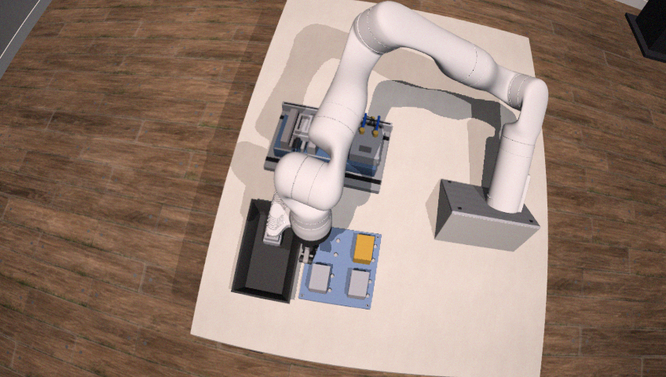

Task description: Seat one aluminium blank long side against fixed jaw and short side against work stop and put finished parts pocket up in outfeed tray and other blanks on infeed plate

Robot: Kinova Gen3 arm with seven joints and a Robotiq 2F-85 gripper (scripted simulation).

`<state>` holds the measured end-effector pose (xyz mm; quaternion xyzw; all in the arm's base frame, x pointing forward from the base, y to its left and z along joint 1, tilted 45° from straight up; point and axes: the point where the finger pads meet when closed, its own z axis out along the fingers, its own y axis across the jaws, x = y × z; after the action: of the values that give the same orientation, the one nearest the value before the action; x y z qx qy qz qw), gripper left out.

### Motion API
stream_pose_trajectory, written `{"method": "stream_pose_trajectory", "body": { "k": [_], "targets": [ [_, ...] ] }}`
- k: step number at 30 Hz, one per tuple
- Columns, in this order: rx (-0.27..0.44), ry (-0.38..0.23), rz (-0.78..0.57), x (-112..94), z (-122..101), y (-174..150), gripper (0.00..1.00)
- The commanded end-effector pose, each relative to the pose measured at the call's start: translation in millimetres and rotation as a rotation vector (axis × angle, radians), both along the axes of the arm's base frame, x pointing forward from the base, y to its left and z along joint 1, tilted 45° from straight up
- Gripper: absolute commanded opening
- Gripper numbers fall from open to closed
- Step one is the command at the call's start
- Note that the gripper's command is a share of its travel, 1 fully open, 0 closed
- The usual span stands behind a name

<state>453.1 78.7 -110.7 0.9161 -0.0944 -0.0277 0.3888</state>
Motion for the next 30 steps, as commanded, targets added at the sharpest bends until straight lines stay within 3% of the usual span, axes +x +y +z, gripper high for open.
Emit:
{"method": "stream_pose_trajectory", "body": {
  "k": [1, 30],
  "targets": [
    [0.001, -0.011, -0.002, 2, -2, -2, 0.00],
    [0.002, -0.015, -0.004, 5, 8, 9, 0.00]
  ]
}}
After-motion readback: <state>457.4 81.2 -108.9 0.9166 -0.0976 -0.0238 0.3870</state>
